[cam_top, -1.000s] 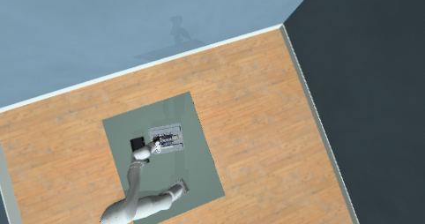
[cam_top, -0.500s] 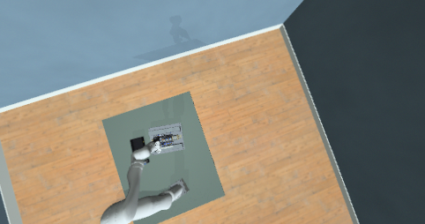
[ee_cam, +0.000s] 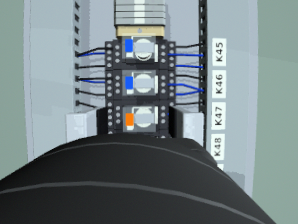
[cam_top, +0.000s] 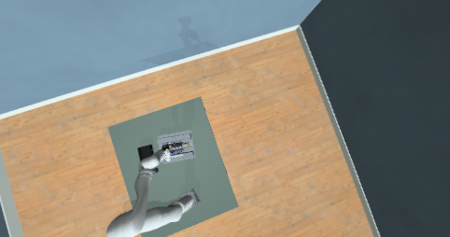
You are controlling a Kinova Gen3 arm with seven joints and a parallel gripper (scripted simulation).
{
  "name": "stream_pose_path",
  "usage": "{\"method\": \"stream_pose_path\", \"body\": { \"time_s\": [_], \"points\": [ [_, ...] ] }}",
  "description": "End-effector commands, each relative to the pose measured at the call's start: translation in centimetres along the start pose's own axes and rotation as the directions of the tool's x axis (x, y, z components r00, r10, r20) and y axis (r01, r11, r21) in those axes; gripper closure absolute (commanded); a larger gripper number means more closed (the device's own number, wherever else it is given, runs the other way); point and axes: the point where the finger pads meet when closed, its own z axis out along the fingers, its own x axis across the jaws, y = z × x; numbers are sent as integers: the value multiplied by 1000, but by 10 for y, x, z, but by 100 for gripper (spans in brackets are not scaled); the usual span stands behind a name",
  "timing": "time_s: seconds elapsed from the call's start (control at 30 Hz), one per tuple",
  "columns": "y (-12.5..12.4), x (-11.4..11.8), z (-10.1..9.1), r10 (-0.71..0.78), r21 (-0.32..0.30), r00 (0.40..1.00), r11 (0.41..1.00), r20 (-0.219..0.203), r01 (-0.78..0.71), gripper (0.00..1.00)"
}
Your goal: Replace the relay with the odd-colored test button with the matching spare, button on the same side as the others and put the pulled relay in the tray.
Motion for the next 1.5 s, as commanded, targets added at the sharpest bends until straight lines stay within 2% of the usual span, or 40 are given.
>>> {"method": "stream_pose_path", "body": {
  "time_s": [0.0,1.47],
  "points": [
    [0,0,2,0,0,1000,1000,-1,0,0],
    [0,-1,20,0,0,1000,1000,1,0,0]
  ]
}}
